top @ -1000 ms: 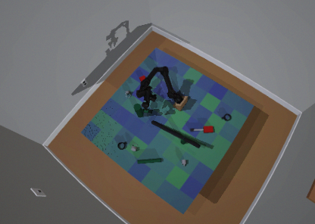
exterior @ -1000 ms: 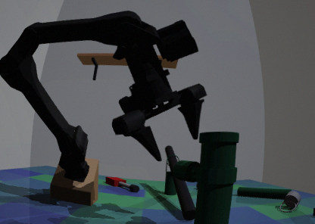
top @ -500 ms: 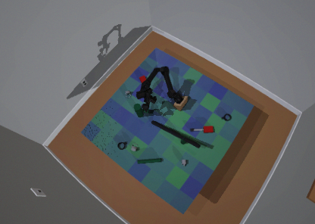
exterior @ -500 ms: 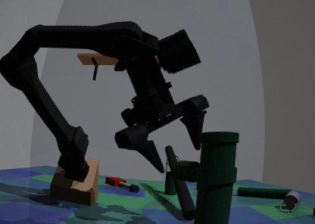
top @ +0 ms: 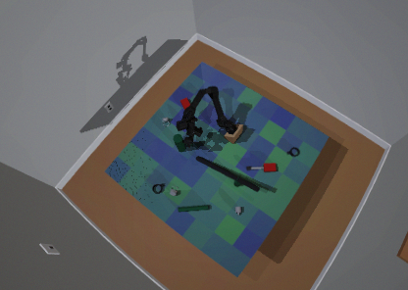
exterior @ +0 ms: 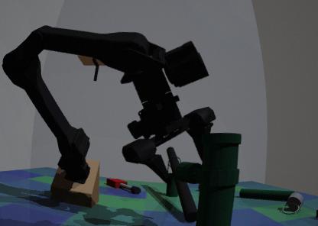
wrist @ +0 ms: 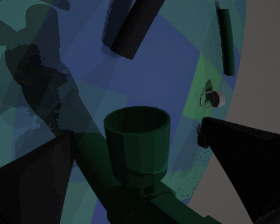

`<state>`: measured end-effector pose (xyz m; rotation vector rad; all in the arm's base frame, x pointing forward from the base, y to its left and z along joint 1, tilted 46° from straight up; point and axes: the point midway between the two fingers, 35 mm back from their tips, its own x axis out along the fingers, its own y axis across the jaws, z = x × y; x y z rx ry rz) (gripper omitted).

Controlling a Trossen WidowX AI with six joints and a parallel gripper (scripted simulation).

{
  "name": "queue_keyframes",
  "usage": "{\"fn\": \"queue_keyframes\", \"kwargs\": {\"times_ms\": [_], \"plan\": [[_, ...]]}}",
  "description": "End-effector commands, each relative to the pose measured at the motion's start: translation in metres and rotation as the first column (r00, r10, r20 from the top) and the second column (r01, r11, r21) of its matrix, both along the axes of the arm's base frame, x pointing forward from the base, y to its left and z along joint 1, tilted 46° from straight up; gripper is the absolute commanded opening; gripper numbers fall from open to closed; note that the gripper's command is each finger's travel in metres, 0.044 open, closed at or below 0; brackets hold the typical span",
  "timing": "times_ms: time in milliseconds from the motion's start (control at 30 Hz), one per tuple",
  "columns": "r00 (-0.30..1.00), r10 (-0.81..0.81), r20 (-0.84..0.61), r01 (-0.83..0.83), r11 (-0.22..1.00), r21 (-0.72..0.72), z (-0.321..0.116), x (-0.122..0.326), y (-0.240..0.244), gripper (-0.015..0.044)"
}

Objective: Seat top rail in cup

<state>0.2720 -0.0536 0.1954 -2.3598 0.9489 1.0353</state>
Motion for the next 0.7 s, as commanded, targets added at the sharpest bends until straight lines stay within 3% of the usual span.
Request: {"fn": "queue_keyframes", "kwargs": {"times_ms": [0,567,667], "plan": [[1.0,0.004,-0.01,-0.004,1.0,0.0,-0.007,0.003,-0.002,0.044],[1.0,0.005,-0.008,-0.005,1.0,-0.003,-0.027,0.013,-0.015,0.044],[1.0,0.005,-0.008,-0.005,1.0,-0.003,-0.027,0.013,-0.015,0.0361]]}}
